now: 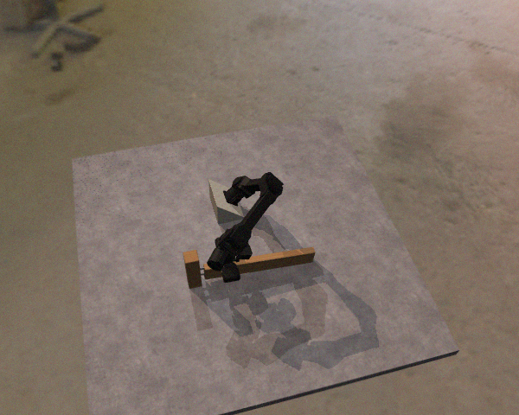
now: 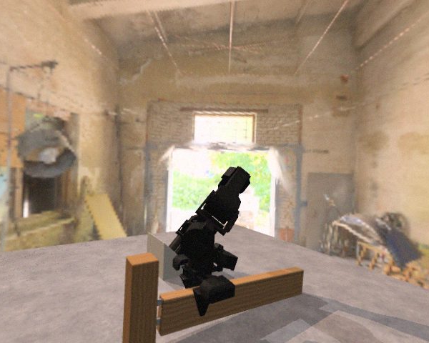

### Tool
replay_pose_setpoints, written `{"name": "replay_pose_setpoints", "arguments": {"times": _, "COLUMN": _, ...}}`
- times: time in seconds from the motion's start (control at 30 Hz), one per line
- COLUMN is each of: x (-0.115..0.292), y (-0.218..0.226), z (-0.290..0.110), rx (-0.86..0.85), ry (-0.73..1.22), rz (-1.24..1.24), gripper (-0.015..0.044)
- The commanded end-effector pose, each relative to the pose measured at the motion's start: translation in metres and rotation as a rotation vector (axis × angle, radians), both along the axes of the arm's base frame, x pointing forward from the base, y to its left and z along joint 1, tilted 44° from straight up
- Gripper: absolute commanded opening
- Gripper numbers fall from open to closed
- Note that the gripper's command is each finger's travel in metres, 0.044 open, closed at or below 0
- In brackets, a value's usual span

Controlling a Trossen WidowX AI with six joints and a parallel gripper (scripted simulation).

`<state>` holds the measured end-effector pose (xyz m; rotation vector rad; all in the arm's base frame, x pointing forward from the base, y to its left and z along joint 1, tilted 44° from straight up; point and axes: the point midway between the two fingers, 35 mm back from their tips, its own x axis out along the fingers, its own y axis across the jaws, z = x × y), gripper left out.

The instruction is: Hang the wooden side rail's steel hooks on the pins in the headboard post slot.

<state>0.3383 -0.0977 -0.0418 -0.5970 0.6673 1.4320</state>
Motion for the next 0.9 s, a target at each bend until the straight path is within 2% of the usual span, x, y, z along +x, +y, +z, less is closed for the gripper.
{"name": "replay_pose_setpoints", "arguments": {"times": 0.0, "x": 0.0012, "y": -0.0060, "z": 0.0008, "rx": -0.008, "ry": -0.011, "rz": -0.007, "gripper": 0.0000}}
{"name": "replay_pose_setpoints", "arguments": {"times": 0.87, "x": 0.0001, "y": -0.0082, "z": -0.0006, "rx": -0.008, "ry": -0.011, "rz": -0.007, "gripper": 0.0000}}
